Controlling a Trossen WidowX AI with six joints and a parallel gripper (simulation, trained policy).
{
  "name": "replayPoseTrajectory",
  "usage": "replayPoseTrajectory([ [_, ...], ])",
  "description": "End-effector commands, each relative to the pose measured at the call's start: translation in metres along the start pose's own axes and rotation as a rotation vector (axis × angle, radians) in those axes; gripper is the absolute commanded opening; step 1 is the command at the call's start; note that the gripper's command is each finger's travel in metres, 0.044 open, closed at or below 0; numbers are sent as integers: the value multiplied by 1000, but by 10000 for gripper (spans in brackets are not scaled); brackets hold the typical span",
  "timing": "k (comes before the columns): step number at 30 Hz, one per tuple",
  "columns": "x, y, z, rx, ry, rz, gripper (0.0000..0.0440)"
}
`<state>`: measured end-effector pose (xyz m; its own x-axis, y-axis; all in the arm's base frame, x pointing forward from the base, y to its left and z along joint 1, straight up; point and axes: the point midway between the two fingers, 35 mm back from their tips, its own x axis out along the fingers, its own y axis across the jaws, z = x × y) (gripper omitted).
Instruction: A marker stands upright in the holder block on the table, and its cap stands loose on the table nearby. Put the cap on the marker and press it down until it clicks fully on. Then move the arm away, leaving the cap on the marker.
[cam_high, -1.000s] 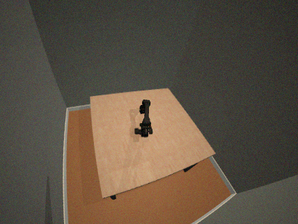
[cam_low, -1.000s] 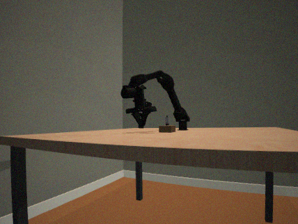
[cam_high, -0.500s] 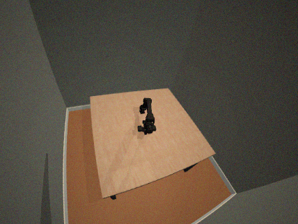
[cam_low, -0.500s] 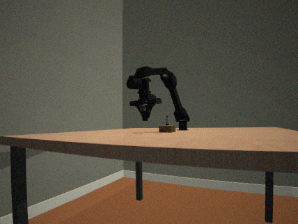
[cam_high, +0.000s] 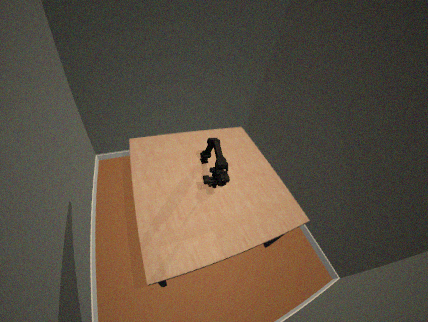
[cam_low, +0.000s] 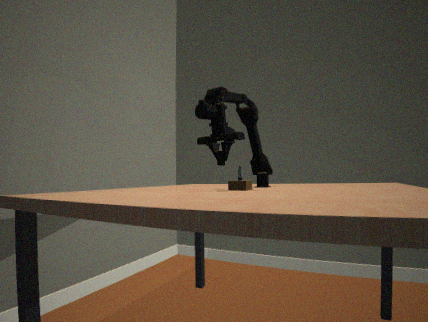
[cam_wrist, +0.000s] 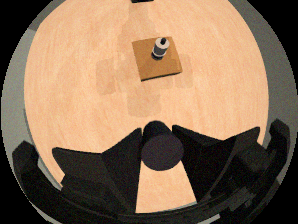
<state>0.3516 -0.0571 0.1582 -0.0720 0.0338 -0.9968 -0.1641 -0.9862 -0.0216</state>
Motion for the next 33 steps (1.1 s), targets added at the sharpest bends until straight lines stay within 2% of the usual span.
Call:
replayPoseTrajectory([
  [1,-9,-7,13,-10,-6,-3,8],
  [14,-18,-21,42,-54,-15,-2,0],
  [33,-13,-24,82,-72,-50,2,0],
])
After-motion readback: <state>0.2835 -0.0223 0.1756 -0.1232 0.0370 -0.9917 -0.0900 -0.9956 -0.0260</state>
